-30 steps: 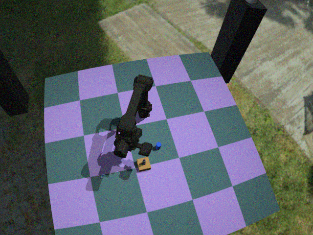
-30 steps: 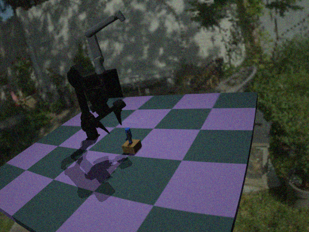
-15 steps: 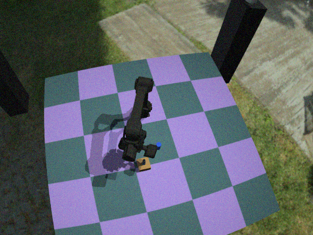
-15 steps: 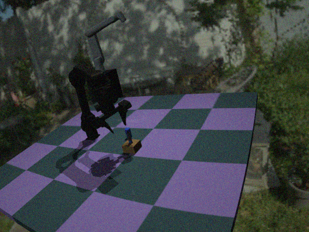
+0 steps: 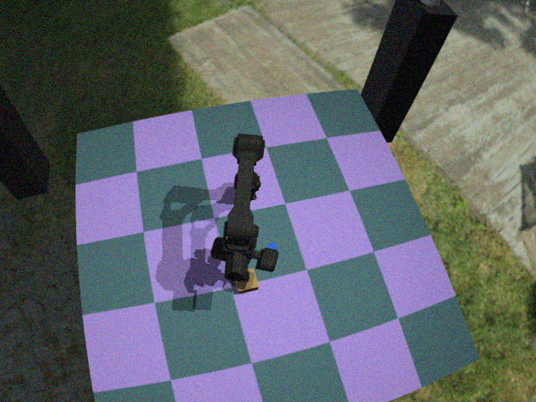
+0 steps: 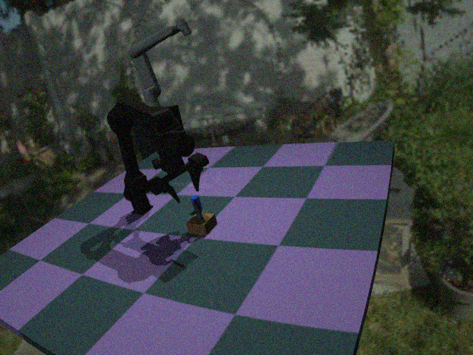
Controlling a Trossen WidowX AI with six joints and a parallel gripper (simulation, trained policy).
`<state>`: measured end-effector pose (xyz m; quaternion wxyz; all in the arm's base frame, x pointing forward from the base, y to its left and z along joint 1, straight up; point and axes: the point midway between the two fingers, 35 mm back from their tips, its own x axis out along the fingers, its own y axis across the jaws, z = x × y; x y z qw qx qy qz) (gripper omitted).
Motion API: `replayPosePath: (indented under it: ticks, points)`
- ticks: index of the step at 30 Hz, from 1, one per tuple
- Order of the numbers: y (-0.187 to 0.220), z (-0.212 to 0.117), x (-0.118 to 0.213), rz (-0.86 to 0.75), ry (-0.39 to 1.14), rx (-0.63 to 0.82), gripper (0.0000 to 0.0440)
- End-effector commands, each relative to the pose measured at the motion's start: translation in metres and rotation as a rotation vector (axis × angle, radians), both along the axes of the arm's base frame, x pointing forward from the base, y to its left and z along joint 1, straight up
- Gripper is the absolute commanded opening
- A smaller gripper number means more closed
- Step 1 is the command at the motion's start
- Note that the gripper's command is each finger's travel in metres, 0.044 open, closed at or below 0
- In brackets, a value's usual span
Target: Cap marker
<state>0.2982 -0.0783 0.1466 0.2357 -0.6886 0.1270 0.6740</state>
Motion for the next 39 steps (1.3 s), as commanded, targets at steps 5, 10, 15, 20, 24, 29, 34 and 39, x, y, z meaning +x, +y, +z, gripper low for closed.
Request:
replayPosePath:
  ticks: [5,10,15,20,24,29,34,39]
  points:
    - [0.011,-0.005,0.001,0.028,0.026,-0.014,0.0314]
    - [0.019,-0.007,0.002,0.052,0.038,-0.022,0.0313]
    - [0.026,-0.010,0.002,0.076,0.049,-0.030,0.0312]
    - [0.034,-0.013,0.002,0.103,0.061,-0.037,0.0310]
    - [0.040,-0.015,0.002,0.125,0.070,-0.043,0.0308]
    - [0.046,-0.019,0.000,0.154,0.084,-0.051,0.0305]
    - [0.053,-0.023,-0.002,0.186,0.098,-0.058,0.0302]
    - [0.059,-0.028,-0.005,0.220,0.112,-0.065,0.0300]
